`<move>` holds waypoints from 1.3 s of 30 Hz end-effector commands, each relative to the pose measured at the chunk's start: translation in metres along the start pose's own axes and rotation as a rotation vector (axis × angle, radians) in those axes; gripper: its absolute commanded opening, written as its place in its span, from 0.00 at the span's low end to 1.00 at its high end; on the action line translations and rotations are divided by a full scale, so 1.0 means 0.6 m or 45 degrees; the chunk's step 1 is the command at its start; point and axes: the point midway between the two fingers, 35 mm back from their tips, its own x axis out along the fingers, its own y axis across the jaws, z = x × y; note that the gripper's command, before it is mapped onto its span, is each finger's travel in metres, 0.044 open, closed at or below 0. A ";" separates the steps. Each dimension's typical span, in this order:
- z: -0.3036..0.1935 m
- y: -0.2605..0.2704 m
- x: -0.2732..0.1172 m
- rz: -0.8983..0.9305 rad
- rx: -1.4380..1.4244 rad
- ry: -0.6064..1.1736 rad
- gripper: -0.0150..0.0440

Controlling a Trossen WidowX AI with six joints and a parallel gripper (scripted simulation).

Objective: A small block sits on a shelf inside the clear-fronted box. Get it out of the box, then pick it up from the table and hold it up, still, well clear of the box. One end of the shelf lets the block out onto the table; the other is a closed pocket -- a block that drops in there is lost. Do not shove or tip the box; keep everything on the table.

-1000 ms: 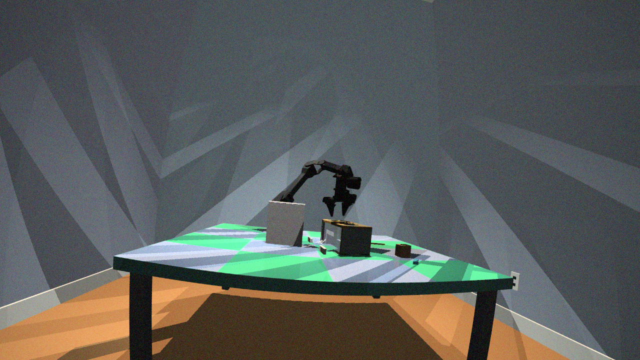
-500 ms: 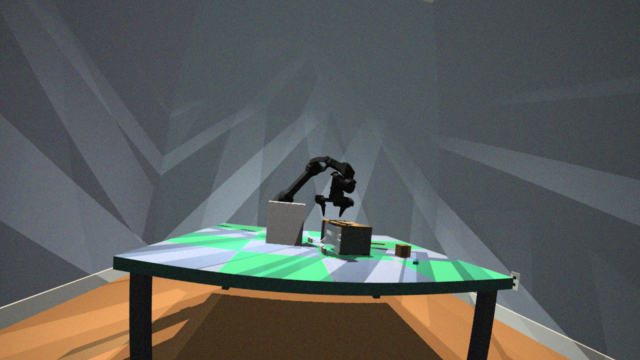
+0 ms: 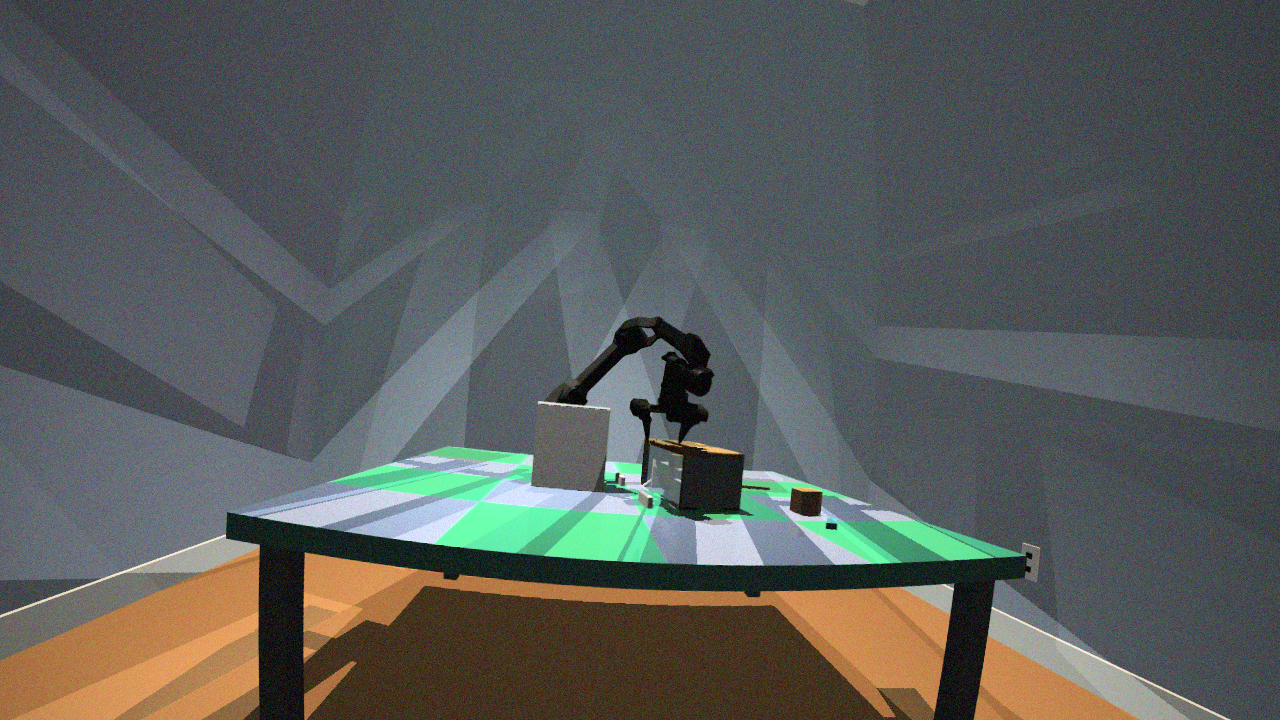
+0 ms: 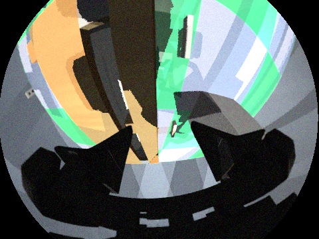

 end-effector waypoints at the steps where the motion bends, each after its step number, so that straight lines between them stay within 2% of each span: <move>1: 0.003 0.001 0.013 0.005 0.006 0.004 0.93; 29: 0.017 0.005 0.088 0.005 0.004 0.011 0.93; 39: 0.000 0.005 0.086 0.000 -0.001 0.007 0.93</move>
